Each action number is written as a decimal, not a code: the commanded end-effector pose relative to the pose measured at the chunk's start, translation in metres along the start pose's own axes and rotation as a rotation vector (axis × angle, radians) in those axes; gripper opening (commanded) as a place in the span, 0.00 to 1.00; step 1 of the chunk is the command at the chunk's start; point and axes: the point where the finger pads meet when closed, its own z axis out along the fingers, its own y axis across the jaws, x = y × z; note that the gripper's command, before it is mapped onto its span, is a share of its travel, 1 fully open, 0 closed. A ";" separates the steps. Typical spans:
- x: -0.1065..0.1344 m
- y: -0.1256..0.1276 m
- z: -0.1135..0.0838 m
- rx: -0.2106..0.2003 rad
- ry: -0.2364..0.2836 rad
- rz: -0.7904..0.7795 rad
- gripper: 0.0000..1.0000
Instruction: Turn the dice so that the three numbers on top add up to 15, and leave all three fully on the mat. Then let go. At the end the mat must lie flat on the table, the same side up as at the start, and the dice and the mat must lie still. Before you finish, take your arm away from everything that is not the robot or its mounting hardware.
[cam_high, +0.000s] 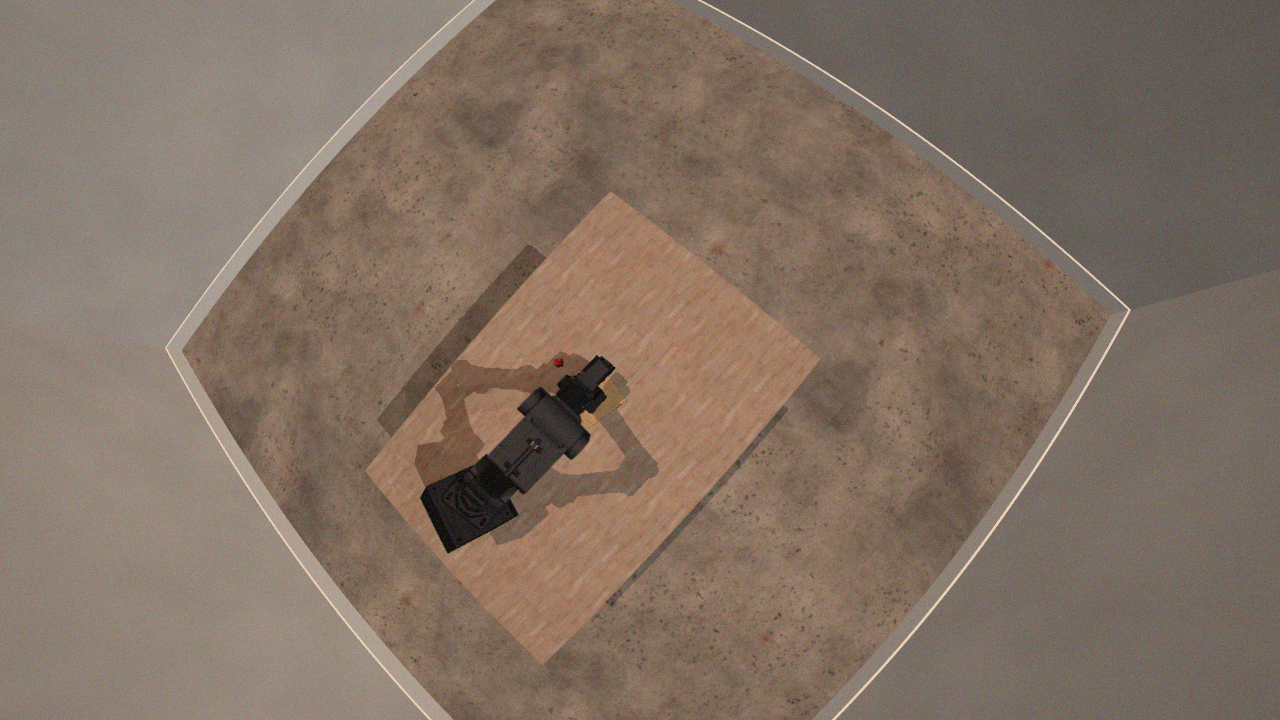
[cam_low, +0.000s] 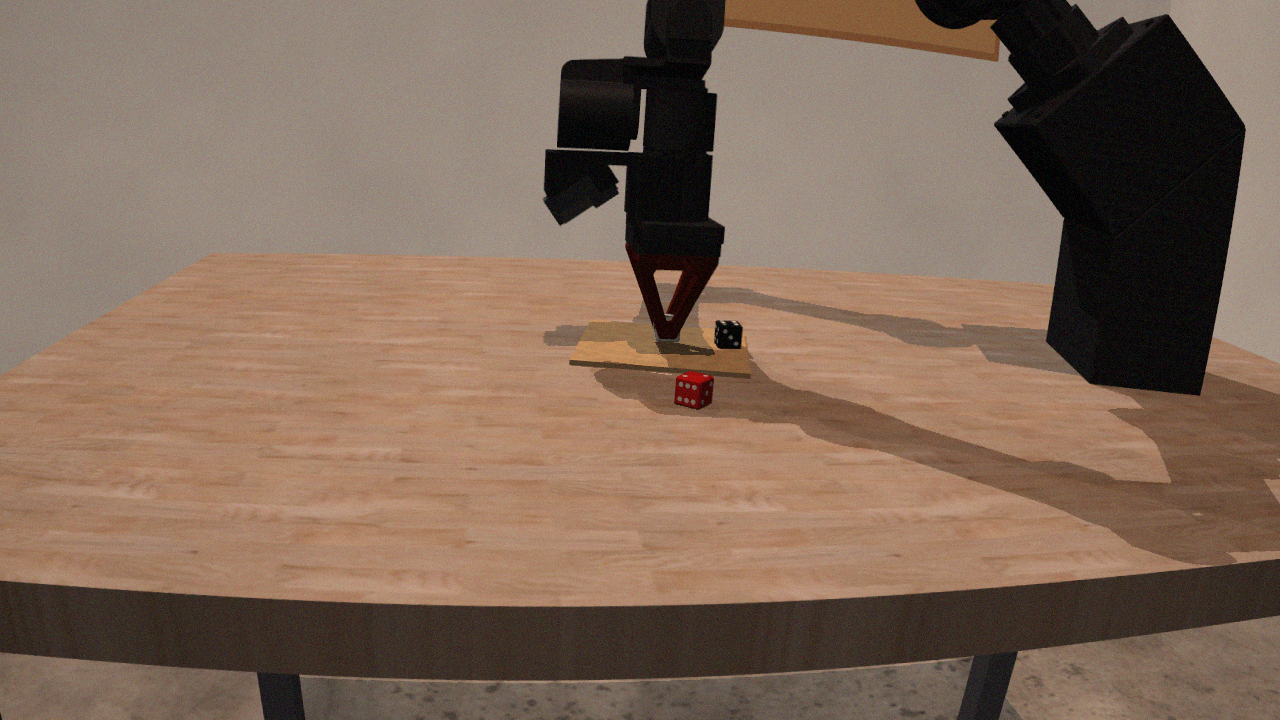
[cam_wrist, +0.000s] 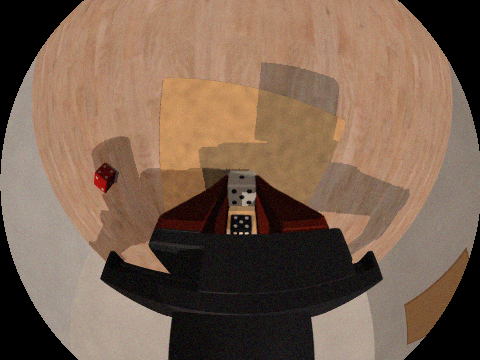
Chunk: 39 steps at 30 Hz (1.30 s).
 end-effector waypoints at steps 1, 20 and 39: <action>-0.003 0.001 0.003 -0.002 -0.006 -0.008 0.15; -0.004 0.002 0.003 -0.003 0.001 -0.015 0.15; -0.004 0.002 0.003 -0.004 0.003 -0.016 0.15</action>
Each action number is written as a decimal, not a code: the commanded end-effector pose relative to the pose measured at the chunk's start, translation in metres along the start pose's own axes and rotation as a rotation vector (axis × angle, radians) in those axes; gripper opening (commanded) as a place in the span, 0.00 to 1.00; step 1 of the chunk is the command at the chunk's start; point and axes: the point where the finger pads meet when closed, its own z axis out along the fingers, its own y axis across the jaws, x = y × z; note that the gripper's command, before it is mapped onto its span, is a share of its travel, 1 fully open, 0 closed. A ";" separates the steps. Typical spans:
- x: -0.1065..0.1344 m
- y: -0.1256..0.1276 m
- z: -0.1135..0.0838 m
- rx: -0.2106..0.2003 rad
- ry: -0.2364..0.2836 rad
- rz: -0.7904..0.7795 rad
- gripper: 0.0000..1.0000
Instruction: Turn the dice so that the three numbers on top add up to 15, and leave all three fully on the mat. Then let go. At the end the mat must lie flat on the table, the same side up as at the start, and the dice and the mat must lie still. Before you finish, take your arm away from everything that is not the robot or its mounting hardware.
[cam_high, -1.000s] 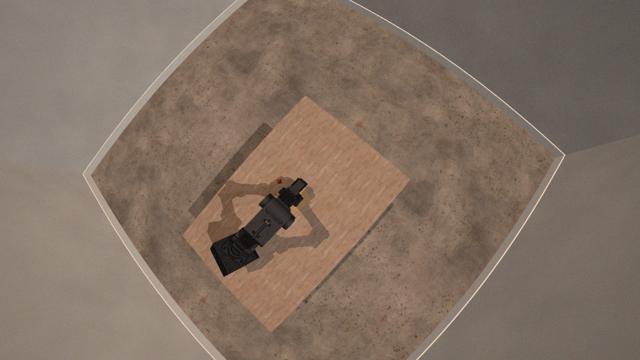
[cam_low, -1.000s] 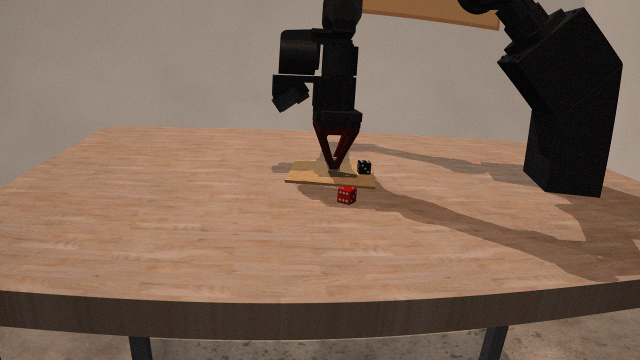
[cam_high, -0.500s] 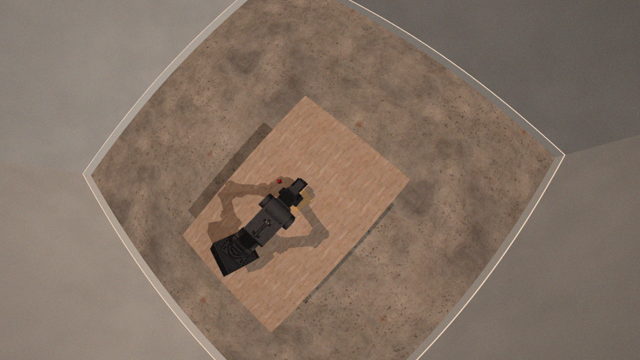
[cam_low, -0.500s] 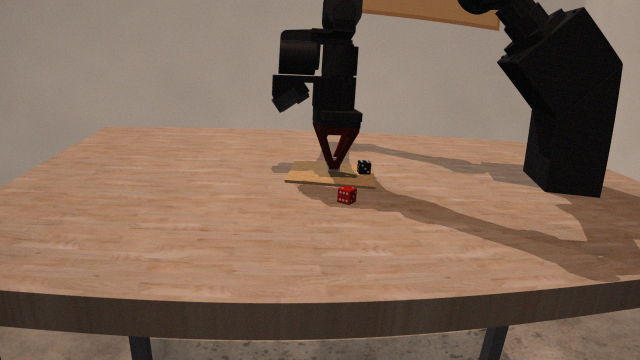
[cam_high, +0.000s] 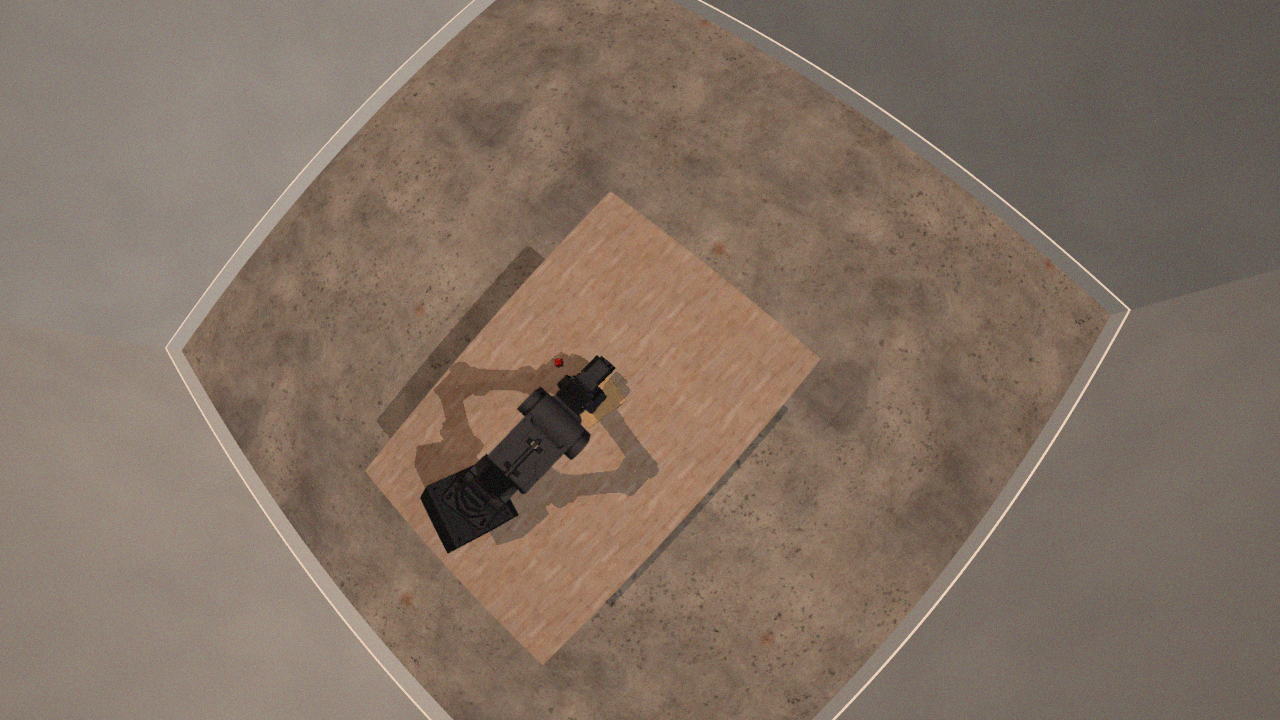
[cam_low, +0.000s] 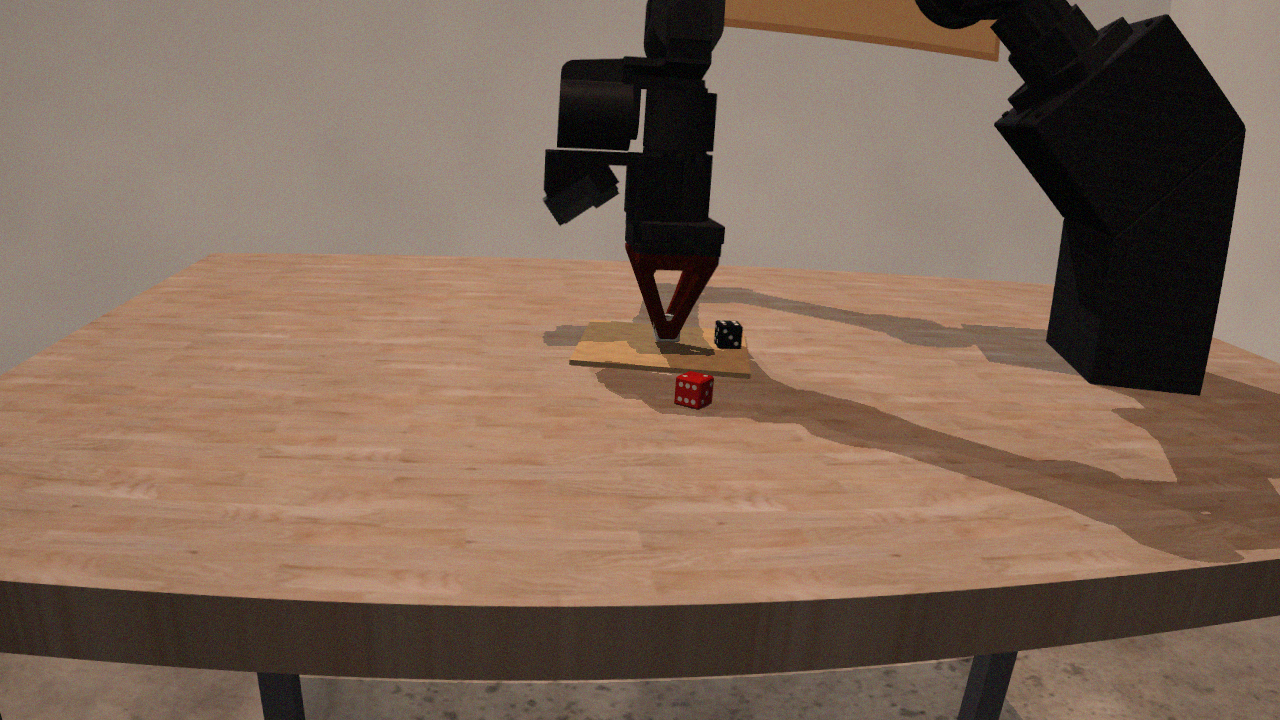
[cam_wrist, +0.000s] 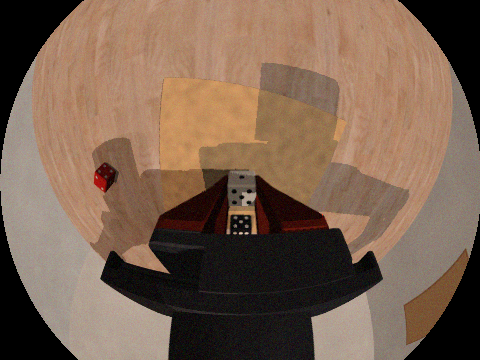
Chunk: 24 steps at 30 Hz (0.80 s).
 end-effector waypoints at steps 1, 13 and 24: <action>-0.004 0.002 0.003 -0.004 0.004 -0.013 0.15; -0.003 0.003 0.002 -0.005 0.009 -0.016 0.15; -0.003 0.003 0.002 -0.005 0.009 -0.016 0.15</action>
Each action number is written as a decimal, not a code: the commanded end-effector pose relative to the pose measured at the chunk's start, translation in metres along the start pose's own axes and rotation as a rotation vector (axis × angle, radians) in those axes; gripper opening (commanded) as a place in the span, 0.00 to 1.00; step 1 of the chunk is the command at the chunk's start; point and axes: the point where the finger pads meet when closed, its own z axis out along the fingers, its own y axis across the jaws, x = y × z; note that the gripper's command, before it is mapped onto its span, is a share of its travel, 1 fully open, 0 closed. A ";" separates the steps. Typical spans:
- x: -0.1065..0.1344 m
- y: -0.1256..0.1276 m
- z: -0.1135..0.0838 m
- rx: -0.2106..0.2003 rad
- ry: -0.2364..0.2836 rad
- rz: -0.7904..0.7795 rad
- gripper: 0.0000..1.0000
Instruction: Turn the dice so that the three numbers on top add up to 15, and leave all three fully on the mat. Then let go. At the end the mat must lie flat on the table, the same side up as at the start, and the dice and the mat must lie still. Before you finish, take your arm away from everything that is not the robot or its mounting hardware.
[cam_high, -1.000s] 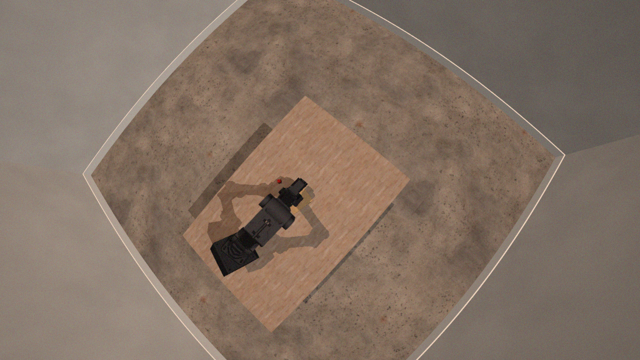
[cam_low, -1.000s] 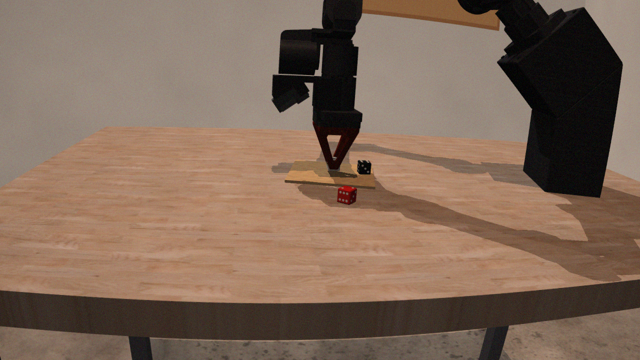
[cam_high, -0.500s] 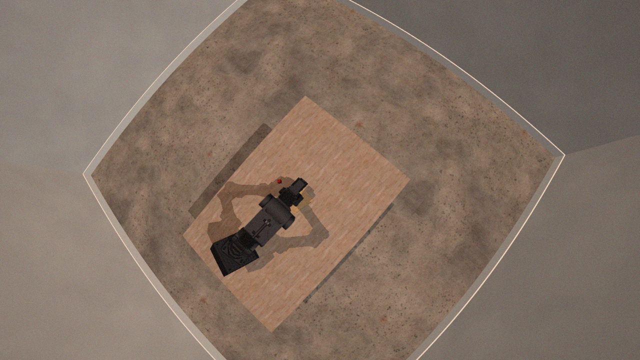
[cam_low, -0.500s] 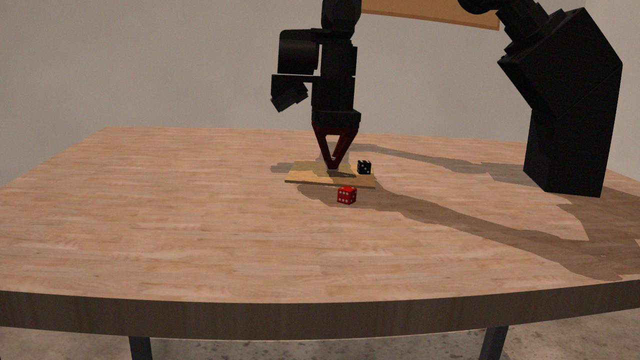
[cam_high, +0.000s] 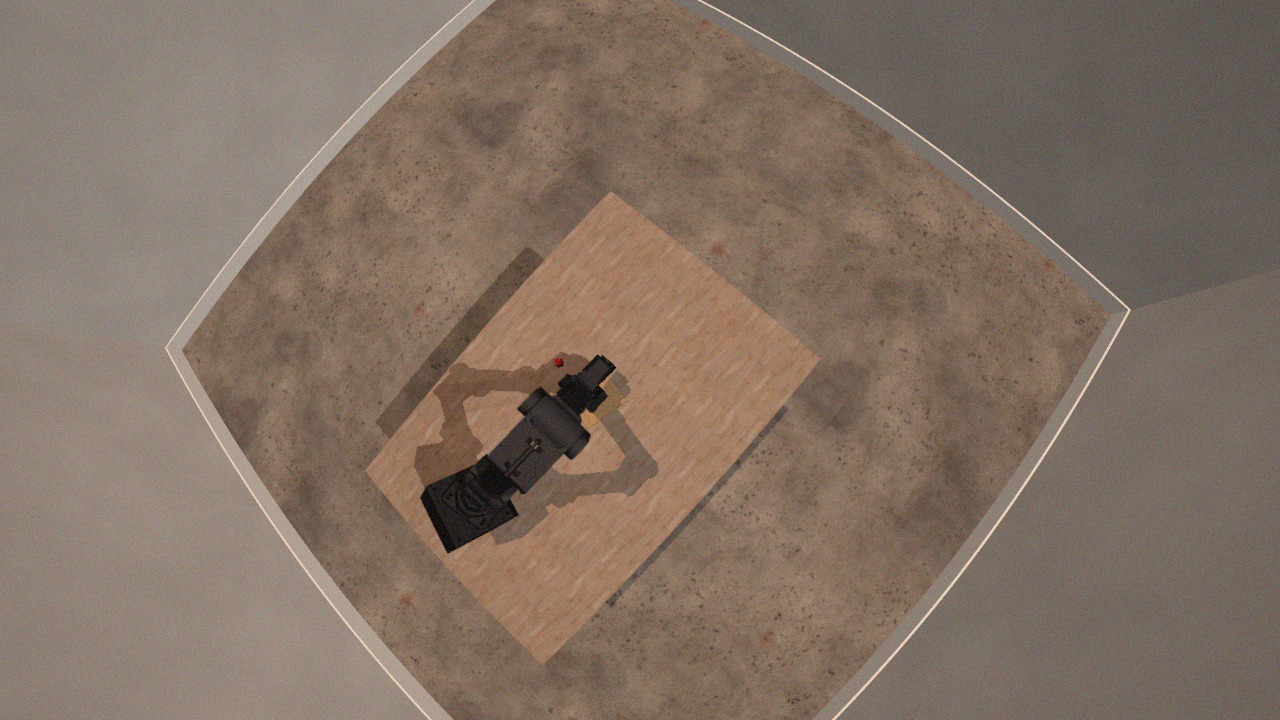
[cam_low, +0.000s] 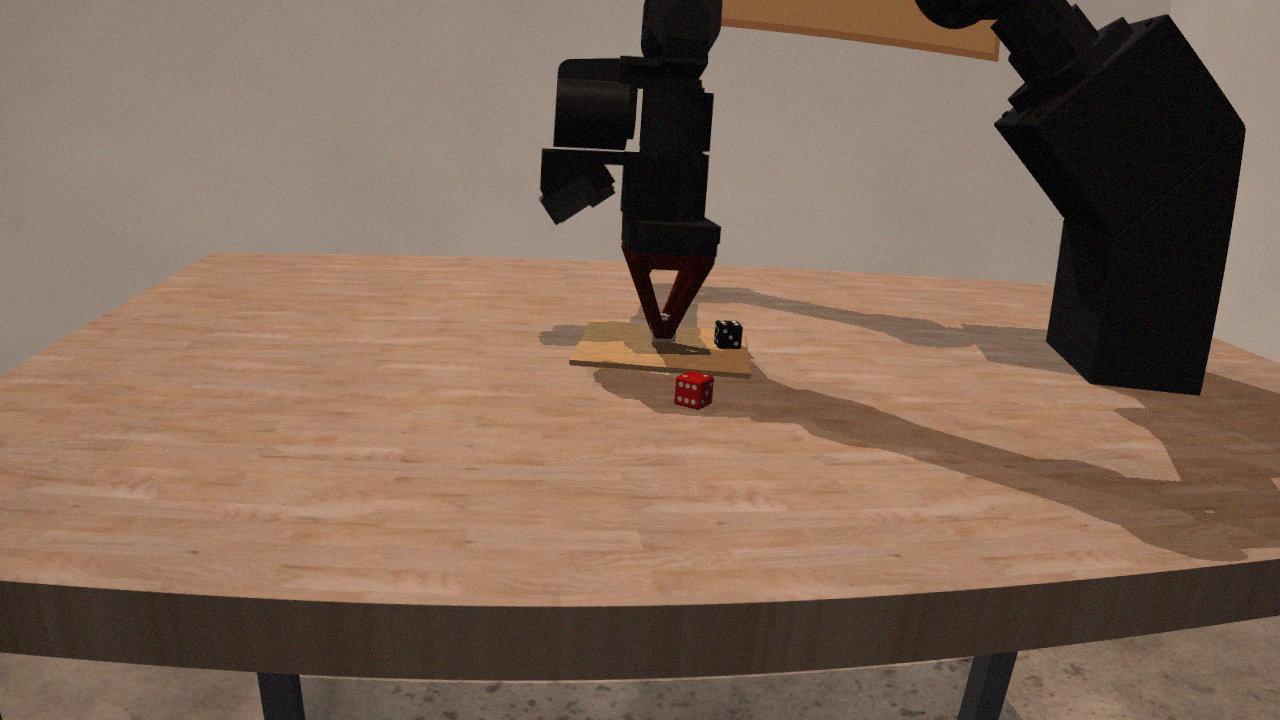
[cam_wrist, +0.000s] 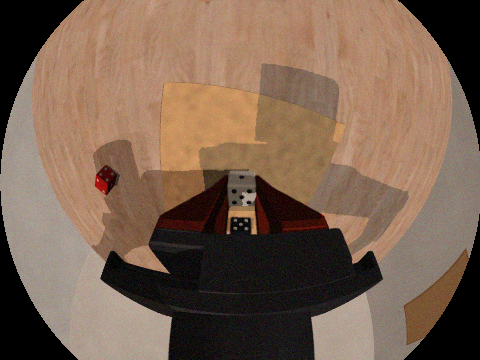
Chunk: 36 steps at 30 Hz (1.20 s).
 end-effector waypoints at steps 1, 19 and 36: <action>0.001 0.004 0.003 -0.006 0.013 -0.017 0.15; 0.005 0.005 0.002 -0.006 0.007 -0.019 0.15; 0.005 0.005 0.002 -0.006 0.002 -0.019 0.15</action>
